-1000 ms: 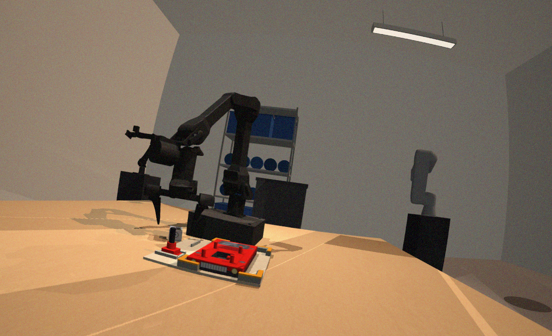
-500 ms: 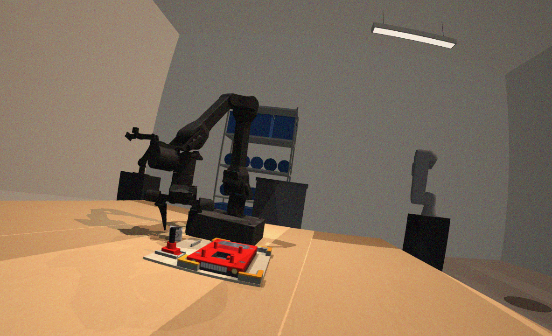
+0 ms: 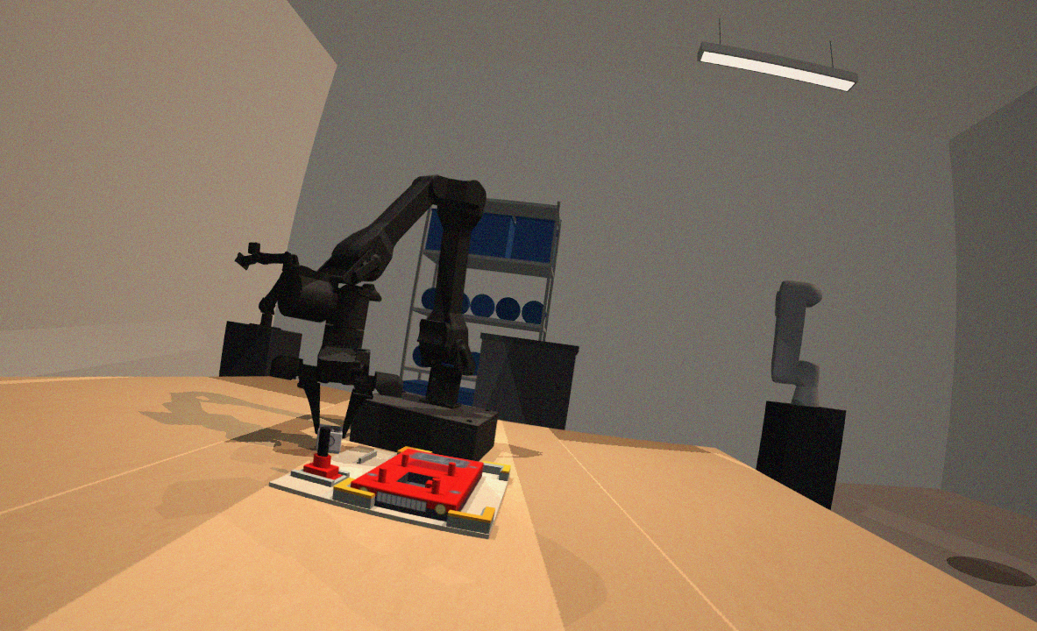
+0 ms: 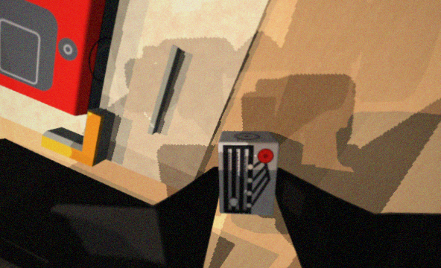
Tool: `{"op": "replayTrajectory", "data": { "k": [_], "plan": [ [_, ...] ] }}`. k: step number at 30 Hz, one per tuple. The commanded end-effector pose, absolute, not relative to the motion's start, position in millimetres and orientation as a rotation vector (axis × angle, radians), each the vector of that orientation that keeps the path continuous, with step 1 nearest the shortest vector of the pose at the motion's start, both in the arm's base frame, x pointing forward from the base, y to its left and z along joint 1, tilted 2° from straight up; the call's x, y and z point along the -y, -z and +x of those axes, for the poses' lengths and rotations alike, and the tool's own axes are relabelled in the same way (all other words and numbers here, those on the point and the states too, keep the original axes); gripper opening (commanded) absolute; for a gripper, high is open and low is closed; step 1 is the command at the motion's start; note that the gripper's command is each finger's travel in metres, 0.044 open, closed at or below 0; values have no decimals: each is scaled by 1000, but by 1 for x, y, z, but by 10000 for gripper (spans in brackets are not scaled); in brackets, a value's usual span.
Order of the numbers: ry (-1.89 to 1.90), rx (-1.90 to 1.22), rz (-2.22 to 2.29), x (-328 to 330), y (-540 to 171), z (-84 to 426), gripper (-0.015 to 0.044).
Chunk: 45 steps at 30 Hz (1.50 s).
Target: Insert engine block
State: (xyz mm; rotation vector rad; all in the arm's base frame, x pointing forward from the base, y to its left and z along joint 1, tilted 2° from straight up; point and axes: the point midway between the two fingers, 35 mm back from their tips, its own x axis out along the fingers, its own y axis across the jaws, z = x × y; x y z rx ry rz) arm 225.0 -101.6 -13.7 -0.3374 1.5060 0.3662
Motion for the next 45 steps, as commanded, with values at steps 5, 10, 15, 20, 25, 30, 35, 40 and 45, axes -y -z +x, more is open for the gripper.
{"op": "replayTrajectory", "data": {
  "k": [5, 10, 15, 20, 25, 30, 35, 40, 45],
  "plan": [
    [-347, -1501, -328, 103, -3, 231, 0],
    [-352, -1501, -331, 104, -17, 234, 0],
    [-357, -1501, -334, 105, -32, 236, 0],
    [-362, -1502, -337, 105, -47, 237, 0],
    [-367, -1502, -340, 105, -62, 237, 0],
    [-372, -1502, -342, 105, -78, 236, 0],
    [-378, -1503, -345, 104, -94, 234, 0],
    [-383, -1503, -348, 102, -109, 231, 0],
    [-383, -1504, -348, 102, -111, 231, 0]
  ]
}}
